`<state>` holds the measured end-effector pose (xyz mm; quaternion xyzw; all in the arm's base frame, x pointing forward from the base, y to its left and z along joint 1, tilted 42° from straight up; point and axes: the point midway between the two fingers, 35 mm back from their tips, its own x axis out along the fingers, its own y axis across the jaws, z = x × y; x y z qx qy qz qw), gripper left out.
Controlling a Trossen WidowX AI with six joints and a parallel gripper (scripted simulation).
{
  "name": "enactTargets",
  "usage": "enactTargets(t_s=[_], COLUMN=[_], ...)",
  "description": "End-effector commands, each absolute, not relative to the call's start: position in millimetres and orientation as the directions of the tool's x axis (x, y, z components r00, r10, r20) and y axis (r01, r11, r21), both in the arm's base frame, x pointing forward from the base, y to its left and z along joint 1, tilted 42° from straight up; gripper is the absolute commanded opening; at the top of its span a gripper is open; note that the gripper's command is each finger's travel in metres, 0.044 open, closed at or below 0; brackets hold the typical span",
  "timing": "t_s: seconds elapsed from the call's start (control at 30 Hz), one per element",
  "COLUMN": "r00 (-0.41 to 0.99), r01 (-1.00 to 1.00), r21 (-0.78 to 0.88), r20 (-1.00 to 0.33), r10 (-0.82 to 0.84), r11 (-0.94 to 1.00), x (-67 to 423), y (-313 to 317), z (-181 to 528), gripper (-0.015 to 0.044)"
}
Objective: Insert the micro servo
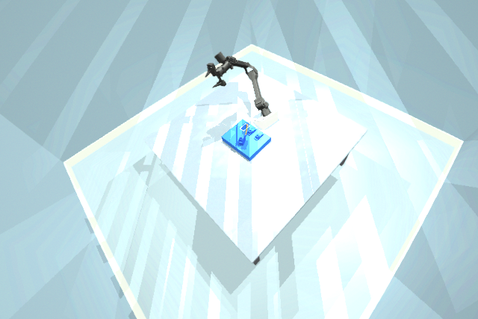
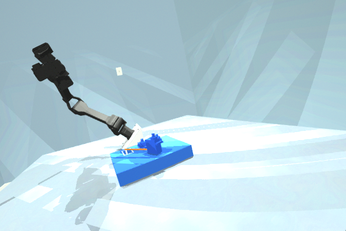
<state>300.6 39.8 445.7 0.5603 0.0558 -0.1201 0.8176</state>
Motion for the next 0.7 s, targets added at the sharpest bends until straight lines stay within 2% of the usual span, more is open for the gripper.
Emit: enactTargets(t_s=[0.0,0.37,0.67], r00=[0.942,0.850,0.744], r01=[0.336,0.489,0.538], r21=[0.841,0.610,0.365], r20=[-0.304,-0.495,-0.629], r10=[-0.144,-0.182,-0.225], r11=[0.424,0.624,0.760], x=[316.9,348.5,364.0], y=[47.4,63.6,74.5], z=[422.0,356.5,301.3], gripper=[0.0440,0.0440,0.0440])
